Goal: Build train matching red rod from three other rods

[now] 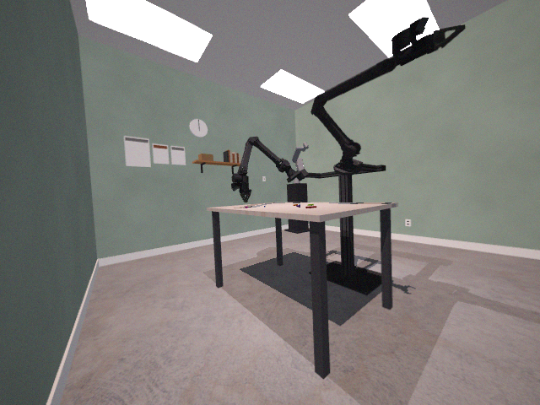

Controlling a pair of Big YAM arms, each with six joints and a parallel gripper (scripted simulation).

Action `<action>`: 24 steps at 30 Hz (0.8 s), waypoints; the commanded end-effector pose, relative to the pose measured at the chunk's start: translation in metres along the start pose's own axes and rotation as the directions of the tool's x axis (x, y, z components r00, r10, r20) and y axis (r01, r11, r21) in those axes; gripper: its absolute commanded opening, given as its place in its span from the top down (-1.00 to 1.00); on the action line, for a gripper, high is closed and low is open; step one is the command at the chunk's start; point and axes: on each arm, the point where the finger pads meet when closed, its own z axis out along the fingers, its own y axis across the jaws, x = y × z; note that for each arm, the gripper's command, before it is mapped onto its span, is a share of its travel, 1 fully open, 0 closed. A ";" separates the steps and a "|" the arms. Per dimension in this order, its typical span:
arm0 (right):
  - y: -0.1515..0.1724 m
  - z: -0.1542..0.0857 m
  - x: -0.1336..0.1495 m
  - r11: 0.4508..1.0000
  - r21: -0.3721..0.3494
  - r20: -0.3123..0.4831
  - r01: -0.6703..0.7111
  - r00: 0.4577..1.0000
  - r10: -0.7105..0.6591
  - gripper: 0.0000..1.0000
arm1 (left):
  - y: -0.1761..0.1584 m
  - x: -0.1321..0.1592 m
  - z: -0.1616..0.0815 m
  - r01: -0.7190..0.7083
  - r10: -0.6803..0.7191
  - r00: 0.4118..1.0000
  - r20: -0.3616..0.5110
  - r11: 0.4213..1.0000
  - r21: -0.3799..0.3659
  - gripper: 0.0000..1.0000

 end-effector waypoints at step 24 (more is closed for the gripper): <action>-0.005 0.031 -0.007 1.000 0.005 -0.004 0.004 1.000 -0.004 0.53 | 0.005 0.000 -0.003 0.004 -0.004 1.000 -0.007 1.000 -0.012 -1.00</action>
